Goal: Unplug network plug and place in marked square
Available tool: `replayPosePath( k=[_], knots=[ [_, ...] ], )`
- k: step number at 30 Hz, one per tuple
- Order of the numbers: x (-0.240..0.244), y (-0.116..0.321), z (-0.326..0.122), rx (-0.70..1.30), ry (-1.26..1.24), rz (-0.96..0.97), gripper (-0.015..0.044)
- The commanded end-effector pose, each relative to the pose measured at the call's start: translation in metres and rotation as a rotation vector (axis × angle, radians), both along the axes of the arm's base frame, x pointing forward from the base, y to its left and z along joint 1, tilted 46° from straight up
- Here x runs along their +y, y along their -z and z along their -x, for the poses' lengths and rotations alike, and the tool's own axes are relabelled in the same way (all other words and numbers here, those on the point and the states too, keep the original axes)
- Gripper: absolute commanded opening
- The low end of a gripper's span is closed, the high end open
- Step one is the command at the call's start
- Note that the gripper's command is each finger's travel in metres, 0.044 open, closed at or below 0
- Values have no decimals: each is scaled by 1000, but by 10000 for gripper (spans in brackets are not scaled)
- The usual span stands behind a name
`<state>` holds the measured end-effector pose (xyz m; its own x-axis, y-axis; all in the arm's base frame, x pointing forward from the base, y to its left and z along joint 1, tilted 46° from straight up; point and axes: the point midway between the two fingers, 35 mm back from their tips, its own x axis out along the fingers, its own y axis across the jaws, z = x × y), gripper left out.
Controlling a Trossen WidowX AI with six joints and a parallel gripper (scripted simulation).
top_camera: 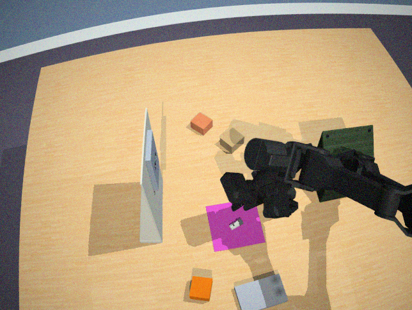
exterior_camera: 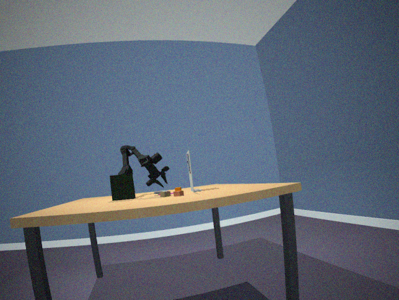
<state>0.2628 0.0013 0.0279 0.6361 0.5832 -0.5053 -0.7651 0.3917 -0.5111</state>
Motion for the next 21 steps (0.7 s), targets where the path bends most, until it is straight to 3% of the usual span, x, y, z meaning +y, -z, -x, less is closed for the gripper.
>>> replayPosePath(
  k=[1,21],
  knots=[
    [-4,-4,-1,-7,-4,2,156],
    [-18,-17,2,-5,-5,3,156]
  ],
)
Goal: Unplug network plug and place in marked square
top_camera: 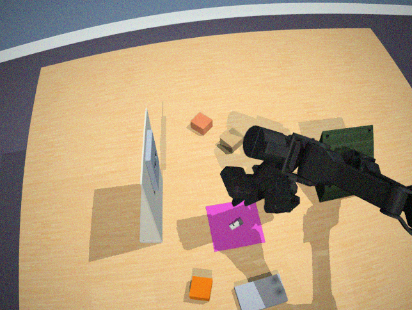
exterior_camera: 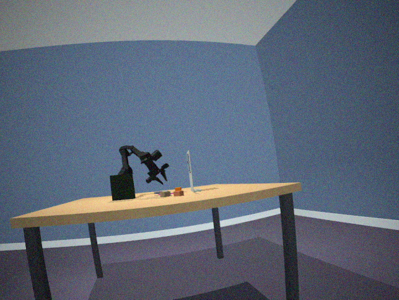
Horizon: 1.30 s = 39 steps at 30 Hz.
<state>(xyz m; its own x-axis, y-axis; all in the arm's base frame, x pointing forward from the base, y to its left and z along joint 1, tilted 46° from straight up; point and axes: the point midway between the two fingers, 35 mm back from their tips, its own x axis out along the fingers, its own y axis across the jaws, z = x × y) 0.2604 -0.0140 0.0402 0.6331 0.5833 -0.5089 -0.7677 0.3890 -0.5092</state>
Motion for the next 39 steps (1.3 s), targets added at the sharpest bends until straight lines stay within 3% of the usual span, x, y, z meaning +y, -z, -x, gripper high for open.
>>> replayPosePath(
  k=[1,39],
  knots=[
    [-4,-5,-1,-8,-3,1,156],
    [-25,-31,10,-9,4,-11,156]
  ],
)
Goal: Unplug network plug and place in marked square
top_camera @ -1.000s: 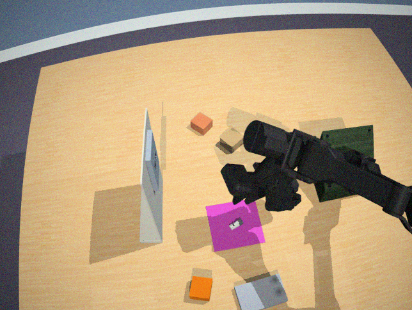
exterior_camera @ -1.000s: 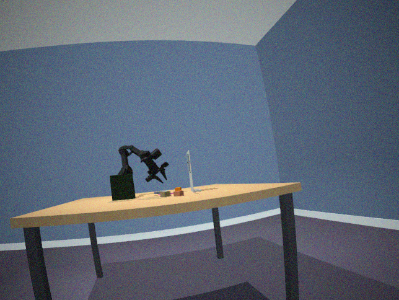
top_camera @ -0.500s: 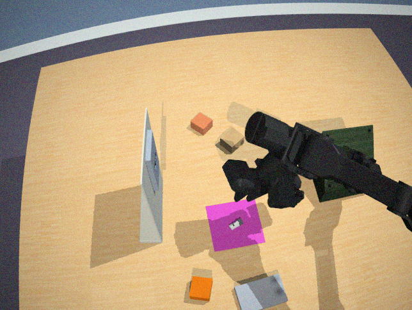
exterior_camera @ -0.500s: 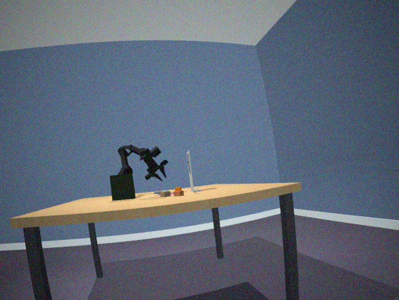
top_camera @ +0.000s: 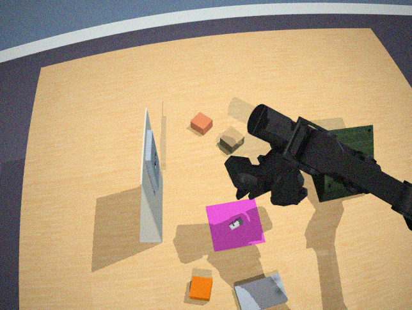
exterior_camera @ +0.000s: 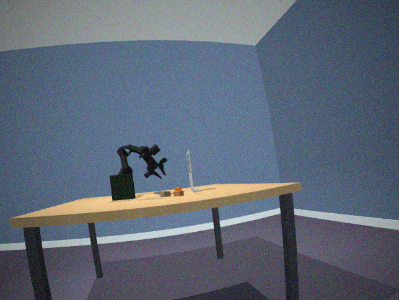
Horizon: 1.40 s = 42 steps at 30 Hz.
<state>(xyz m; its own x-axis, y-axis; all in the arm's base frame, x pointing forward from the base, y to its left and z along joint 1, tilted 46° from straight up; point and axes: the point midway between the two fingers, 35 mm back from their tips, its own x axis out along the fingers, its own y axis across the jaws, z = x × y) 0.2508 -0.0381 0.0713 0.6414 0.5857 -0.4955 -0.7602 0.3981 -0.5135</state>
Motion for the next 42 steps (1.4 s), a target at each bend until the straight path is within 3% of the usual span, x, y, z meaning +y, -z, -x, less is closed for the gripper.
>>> replayPosePath(
  k=[1,41,42],
  knots=[
    [-3,-2,0,3,0,1,156],
    [-75,-77,11,-9,0,-2,156],
    [-75,-77,11,-9,0,-2,182]
  ],
)
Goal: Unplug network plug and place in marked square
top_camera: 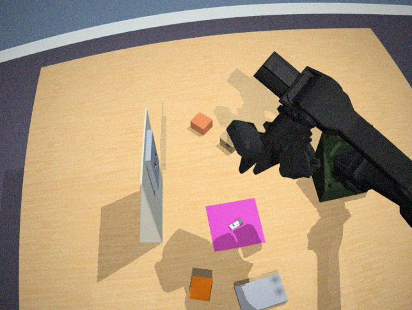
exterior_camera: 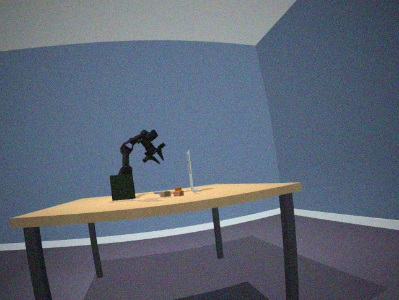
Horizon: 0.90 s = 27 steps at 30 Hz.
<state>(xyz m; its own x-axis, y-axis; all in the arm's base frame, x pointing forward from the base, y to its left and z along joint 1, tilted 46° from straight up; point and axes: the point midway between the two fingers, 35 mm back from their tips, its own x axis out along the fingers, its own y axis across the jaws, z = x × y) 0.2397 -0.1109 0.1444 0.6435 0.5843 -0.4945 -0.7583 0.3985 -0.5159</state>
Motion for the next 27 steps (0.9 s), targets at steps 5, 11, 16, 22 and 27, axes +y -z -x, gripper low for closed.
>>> replayPosePath(
  k=[5,11,16,22,27],
  knots=[
    [-2,-4,0,-6,-2,-3,314],
    [-2,-4,0,-6,-2,-3,440],
    [-2,-4,0,-6,-2,-3,440],
    [-2,-4,0,-6,-2,-3,440],
    [-2,-4,0,-6,-2,-3,440]
  ],
)
